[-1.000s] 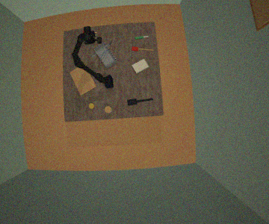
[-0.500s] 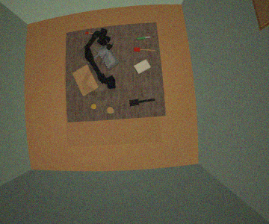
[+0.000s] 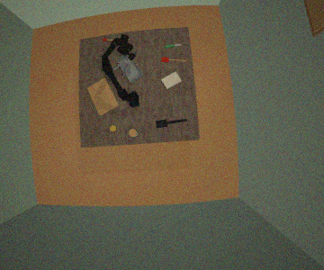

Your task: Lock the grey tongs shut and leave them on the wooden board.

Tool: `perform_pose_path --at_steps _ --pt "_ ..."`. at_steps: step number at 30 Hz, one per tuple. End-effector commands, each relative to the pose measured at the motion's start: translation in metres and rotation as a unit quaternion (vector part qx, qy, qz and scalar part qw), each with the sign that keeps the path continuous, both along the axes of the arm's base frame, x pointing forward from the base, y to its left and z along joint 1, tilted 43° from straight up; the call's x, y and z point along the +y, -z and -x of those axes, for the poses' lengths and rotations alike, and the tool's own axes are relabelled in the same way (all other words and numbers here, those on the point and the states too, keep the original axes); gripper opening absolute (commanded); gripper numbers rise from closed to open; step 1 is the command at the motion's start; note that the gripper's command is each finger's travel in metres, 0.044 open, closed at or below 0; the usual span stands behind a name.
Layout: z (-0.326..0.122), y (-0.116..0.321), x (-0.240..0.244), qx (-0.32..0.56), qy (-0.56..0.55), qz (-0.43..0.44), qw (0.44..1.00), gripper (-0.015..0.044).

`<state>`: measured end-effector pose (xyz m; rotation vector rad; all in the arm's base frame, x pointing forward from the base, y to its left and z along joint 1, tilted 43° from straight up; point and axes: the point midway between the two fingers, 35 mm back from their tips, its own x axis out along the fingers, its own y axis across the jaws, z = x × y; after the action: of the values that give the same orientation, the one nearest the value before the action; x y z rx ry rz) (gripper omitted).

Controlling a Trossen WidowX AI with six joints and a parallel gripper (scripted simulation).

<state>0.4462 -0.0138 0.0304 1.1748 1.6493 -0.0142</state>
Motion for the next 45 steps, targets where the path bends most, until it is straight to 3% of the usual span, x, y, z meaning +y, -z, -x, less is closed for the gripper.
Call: perform_pose_path --at_steps 1,45 --pt "0.001 0.007 0.006 0.006 0.001 -0.003 1.000 0.0440" --pt "-0.001 0.058 0.056 0.006 0.001 -0.005 1.000 0.0440"
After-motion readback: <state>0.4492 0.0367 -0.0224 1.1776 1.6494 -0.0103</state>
